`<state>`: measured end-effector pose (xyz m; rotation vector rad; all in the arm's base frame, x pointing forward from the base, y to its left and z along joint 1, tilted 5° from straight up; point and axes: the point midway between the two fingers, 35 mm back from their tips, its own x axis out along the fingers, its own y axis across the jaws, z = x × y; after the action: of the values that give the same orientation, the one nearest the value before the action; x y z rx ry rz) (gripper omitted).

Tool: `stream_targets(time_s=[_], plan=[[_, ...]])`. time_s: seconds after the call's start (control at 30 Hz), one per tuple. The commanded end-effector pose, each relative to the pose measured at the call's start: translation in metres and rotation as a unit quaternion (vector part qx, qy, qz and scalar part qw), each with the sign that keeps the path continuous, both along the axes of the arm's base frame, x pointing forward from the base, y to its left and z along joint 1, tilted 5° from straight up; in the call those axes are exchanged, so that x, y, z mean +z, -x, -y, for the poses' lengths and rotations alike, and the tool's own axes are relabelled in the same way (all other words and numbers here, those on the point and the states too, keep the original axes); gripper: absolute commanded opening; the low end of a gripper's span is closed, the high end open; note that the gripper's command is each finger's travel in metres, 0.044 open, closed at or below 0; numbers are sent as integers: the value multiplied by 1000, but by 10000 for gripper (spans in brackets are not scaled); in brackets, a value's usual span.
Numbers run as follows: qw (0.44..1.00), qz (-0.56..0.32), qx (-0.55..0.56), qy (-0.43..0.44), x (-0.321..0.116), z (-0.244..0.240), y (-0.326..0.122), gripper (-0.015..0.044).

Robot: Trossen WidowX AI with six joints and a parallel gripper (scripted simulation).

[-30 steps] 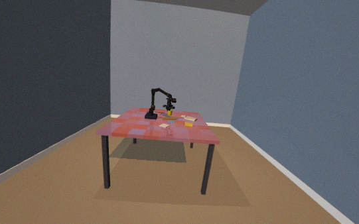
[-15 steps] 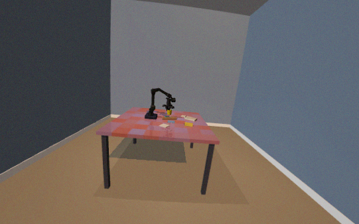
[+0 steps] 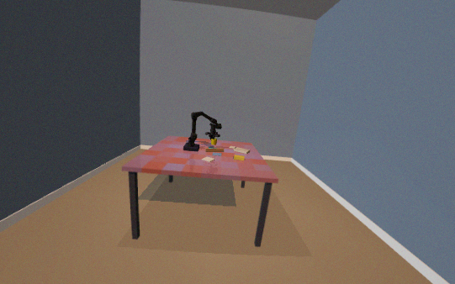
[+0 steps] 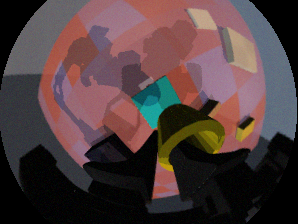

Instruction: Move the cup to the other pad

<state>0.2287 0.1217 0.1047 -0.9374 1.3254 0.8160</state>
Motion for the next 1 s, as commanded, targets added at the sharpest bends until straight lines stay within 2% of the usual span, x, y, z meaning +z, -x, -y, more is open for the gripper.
stream_targets(time_s=[0.0, 0.37, 0.97], plan=[[1000, 0, -2, 1, 0, -6, 3, 0], [1000, -1, -2, 1, -2, -23, 13, 0], [1000, -1, -2, 1, -22, -25, 11, 0]])
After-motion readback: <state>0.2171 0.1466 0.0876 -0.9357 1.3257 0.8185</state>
